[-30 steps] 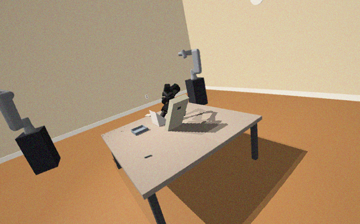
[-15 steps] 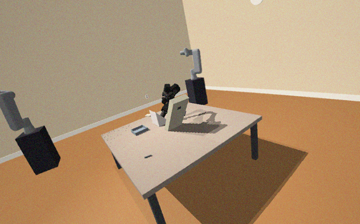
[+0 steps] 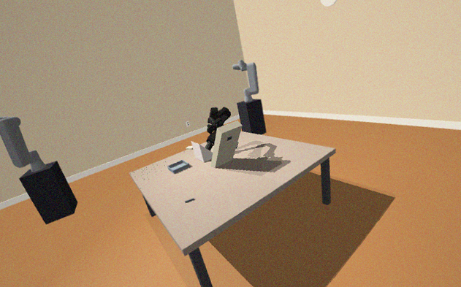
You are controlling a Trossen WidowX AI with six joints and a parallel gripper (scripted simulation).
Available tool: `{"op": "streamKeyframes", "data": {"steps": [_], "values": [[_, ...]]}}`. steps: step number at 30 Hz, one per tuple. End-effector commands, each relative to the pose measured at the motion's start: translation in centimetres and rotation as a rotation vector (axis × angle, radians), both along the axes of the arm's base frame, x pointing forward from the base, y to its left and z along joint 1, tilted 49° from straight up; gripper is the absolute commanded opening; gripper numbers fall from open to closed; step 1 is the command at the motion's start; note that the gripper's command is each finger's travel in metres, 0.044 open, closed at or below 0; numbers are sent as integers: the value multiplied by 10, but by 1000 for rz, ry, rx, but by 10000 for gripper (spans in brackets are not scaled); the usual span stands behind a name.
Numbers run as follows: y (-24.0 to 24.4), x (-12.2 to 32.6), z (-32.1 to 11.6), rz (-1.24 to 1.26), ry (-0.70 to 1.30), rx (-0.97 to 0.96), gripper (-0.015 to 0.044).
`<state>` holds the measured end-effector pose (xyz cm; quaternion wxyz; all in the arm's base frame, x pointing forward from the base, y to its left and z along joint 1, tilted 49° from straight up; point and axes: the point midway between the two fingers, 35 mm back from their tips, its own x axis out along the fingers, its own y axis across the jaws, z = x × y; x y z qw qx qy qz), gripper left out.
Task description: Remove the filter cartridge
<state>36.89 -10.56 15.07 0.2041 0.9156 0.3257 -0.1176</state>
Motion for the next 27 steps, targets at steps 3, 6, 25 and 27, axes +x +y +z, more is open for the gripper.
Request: {"op": "streamKeyframes", "data": {"steps": [3, 6, 25, 27], "values": [[6, 7, -1, 15, -4, -20, 0], [6, 7, -1, 15, -4, -20, 0], [-24, -29, 11, 12, 12, -21, 0], [-28, -35, 14, 14, 11, -22, 0]]}}
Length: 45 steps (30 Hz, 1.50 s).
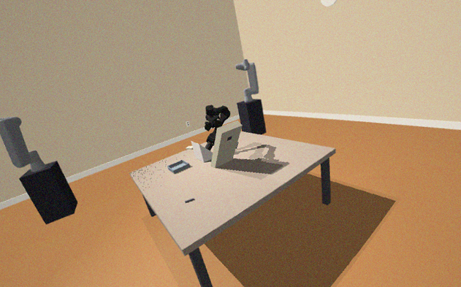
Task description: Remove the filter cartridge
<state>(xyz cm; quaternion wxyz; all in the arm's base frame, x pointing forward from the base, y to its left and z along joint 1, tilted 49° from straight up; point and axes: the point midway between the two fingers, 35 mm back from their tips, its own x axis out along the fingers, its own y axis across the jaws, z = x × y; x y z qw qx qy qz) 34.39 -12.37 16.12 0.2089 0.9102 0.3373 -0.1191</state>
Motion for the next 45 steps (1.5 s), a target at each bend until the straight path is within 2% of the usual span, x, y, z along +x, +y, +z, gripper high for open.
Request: {"op": "streamKeyframes", "data": {"steps": [1, 12, 38, 42, 45], "values": [[-12, -13, 5, -11, 4, -13, 0], [-20, -30, 15, -10, -5, -11, 0], [24, -72, -31, -10, -4, -11, 0], [21, -69, -29, -11, 10, -5, 101], [21, -69, -29, -11, 10, -5, 101]]}}
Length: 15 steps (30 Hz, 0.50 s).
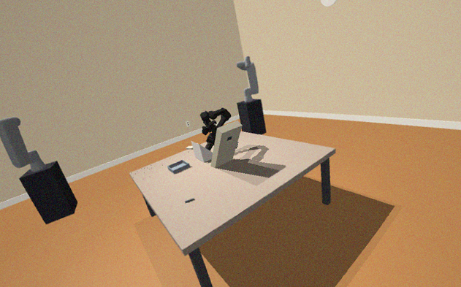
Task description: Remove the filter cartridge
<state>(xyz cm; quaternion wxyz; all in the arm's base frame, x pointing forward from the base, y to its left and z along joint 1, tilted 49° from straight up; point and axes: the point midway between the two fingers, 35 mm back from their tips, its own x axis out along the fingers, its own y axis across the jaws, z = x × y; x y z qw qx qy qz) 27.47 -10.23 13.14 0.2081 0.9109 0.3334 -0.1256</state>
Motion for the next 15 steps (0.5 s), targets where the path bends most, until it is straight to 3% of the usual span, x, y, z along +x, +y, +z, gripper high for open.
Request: {"op": "streamKeyframes", "data": {"steps": [1, 11, 15], "values": [[-1, 0, 1, 0, -1, -1, 101], [2, -2, 0, 1, -15, -7, 101], [-18, 17, 19, 1, -15, -8, 101]]}}
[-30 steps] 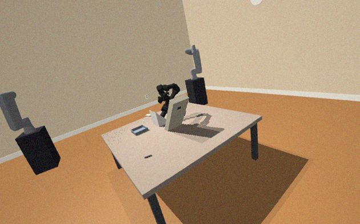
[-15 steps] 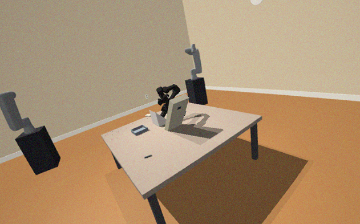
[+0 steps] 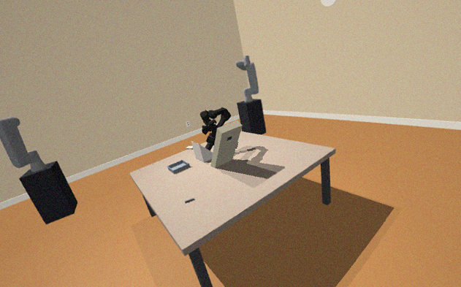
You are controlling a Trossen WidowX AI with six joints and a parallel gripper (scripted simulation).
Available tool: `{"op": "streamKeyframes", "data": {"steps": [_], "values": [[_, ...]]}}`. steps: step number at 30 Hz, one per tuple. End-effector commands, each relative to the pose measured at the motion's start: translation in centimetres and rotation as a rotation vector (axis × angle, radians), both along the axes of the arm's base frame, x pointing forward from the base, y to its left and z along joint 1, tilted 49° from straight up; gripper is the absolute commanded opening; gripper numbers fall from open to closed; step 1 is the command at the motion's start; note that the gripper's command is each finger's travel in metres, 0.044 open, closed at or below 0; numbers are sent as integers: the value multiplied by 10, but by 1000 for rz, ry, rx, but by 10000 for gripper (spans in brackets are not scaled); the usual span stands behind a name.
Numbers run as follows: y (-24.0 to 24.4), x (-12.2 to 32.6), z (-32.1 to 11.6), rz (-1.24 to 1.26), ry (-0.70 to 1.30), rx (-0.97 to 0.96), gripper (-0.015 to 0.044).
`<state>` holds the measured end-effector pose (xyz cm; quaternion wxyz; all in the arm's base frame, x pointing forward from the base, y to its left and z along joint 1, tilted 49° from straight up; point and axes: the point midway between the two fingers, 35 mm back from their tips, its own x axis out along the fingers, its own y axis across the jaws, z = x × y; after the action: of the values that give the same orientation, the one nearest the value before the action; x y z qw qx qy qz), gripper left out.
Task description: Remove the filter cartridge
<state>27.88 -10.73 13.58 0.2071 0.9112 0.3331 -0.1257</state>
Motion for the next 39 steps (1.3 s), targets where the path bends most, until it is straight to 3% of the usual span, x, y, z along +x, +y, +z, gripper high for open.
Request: {"op": "streamKeyframes", "data": {"steps": [1, 7, 19, 24, 34, 39], "values": [[-19, 18, 21, 2, -16, -9, 101], [-37, 36, 41, 2, -16, -10, 101], [-90, 38, 87, 2, -22, -24, 416], [-79, 34, 71, 156, -141, -251, 305], [-44, 15, 29, 670, -558, -815, 305], [-28, 3, 14, 890, -759, -980, 305]]}}
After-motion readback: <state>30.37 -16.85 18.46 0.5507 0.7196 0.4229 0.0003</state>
